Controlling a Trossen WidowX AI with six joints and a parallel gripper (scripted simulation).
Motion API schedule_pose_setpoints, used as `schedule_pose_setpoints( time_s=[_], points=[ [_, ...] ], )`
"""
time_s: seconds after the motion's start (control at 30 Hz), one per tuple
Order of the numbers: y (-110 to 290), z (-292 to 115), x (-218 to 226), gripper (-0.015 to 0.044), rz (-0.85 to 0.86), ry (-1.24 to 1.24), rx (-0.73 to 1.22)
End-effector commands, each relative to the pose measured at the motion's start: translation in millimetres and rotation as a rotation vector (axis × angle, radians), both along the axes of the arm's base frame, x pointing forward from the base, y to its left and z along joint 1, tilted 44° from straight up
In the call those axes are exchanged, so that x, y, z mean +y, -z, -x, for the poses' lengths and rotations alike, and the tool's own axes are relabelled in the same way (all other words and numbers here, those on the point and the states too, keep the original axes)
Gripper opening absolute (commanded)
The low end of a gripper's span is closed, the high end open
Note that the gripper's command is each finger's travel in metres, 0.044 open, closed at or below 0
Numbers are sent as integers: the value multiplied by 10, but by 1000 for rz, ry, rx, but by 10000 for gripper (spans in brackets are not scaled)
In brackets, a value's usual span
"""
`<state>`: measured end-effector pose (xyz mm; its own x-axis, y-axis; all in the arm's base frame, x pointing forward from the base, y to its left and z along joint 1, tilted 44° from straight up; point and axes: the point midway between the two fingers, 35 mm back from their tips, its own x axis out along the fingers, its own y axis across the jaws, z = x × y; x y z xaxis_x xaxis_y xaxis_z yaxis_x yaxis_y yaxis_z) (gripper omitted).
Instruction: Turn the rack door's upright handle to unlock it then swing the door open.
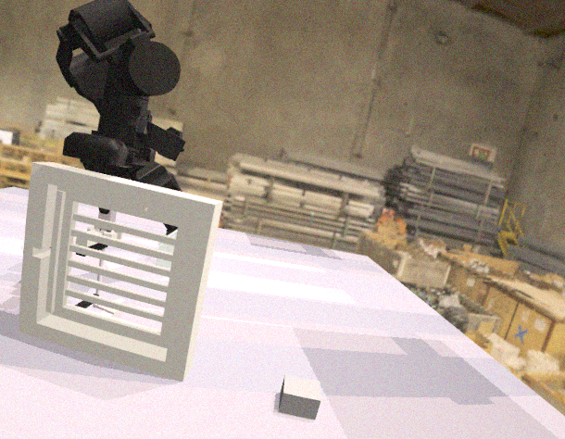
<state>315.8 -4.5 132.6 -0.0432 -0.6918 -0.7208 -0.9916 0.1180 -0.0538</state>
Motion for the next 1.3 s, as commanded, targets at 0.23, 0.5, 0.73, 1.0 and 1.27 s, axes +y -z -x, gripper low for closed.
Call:
schedule_pose_setpoints(
  time_s=[0.23,0.5,0.73,1.0,1.27],
  points=[
    [35,56,41,20,9,128,-123],
    [75,116,87,20,15,233,-225],
    [123,181,140,20,20,322,-309],
    [193,265,218,20,25,416,-399],
    [280,354,313,20,30,508,-486]
  ],
)
